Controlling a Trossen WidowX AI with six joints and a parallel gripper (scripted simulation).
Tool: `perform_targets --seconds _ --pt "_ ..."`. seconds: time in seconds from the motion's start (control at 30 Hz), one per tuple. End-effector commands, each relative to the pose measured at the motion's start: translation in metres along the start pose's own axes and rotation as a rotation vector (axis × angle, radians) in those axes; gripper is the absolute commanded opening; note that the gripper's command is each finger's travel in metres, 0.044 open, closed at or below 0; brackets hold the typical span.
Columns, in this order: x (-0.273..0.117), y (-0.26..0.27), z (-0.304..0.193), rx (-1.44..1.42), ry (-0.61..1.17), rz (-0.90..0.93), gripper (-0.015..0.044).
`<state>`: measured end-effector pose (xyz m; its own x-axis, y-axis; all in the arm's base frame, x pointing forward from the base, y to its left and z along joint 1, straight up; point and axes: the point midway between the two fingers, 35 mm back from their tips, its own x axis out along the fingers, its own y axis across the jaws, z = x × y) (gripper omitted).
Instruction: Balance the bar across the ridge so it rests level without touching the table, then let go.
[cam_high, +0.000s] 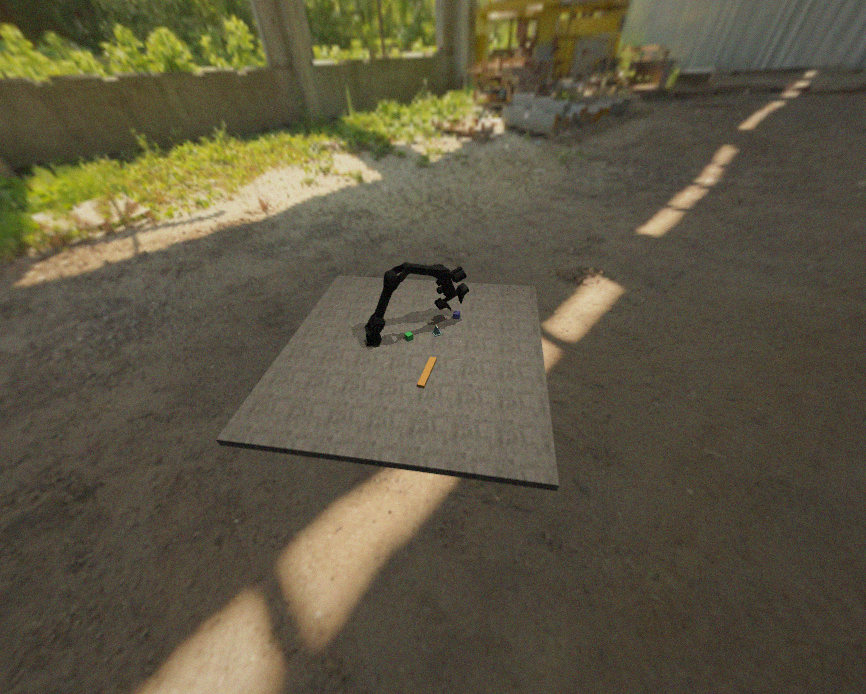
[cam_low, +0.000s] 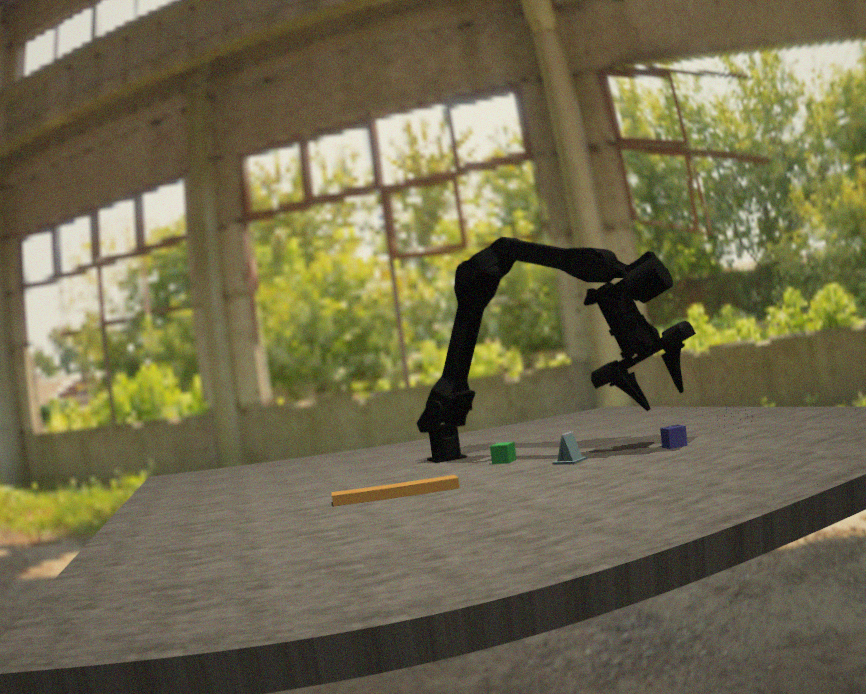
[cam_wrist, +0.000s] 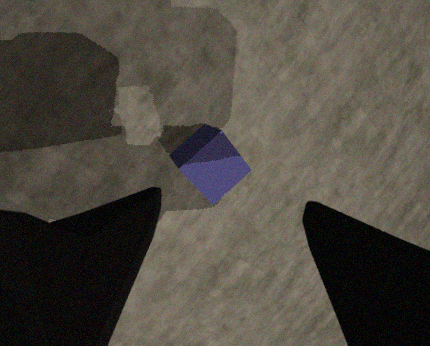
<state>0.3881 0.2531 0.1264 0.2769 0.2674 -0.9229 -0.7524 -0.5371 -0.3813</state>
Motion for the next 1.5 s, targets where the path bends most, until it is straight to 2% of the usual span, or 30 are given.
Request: perform_targets --seconds 0.0,0.77,1.47 --pt "-0.005 0.009 -0.027 0.036 0.026 0.019 0.0315" --pt "-0.039 0.080 -0.161 0.302 0.147 0.124 0.0315" --pt "-0.081 0.174 -0.246 0.536 0.210 0.231 0.0315"
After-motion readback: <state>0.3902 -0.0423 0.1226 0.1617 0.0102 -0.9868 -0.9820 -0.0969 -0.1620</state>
